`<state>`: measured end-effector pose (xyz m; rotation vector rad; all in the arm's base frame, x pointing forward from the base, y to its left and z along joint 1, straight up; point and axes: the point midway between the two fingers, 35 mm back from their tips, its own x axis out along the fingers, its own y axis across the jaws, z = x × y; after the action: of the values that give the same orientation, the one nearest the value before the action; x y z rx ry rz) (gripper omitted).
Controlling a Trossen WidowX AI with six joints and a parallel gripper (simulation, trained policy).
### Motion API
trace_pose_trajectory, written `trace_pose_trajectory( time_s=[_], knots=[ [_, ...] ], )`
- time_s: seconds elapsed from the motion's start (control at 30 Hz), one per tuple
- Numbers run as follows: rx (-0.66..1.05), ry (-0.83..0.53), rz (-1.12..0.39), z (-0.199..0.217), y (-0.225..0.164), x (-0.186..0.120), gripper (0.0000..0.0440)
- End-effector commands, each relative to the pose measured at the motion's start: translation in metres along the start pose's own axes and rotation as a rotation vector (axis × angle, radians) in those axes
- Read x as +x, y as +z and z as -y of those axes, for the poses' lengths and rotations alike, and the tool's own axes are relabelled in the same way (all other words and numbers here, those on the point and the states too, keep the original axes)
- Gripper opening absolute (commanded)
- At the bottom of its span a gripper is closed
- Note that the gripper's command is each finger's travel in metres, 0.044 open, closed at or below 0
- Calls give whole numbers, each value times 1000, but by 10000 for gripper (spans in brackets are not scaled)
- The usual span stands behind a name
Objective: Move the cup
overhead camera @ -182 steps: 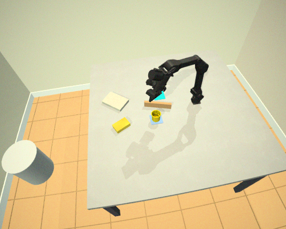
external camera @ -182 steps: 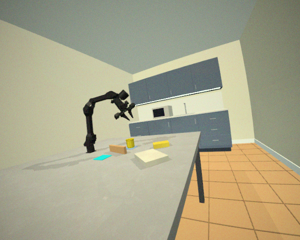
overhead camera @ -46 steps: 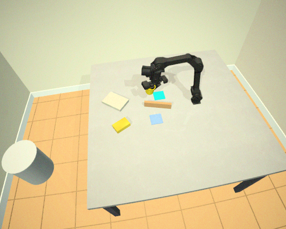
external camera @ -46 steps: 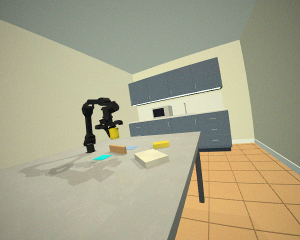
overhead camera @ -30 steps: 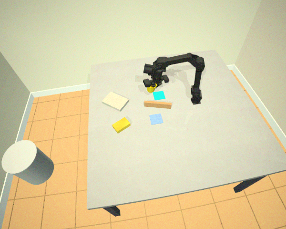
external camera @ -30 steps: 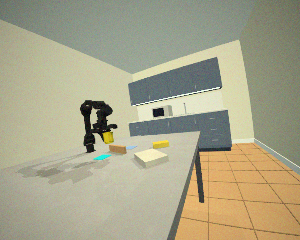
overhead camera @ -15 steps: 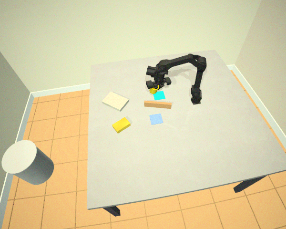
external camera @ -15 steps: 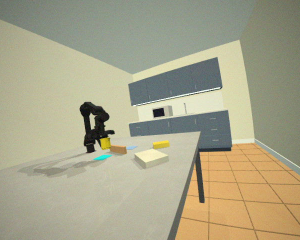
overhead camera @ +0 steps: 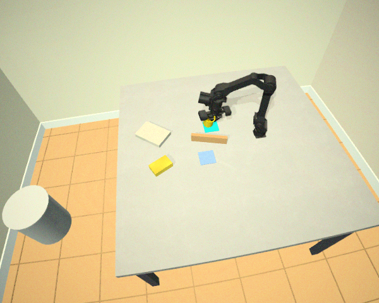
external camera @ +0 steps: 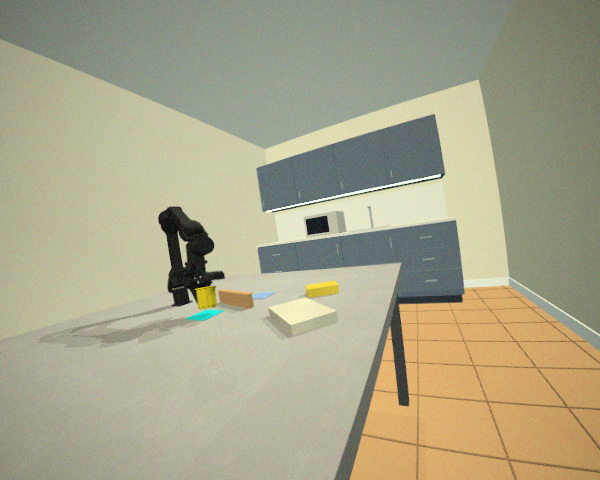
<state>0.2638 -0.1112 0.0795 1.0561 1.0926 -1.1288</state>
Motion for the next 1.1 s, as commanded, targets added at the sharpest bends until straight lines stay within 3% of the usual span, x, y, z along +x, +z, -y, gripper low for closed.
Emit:
trace_pose_trajectory(
  time_s=[0.0,0.07,0.2,0.6,1.07],
  knots=[
    [18,-16,2,8,0,5,63],
    [26,-17,5,11,0,7,82],
    [47,21,14,8,4,5,164],
    [72,97,7,14,4,-12,193],
    [127,176,18,22,8,-42,264]
  ],
)
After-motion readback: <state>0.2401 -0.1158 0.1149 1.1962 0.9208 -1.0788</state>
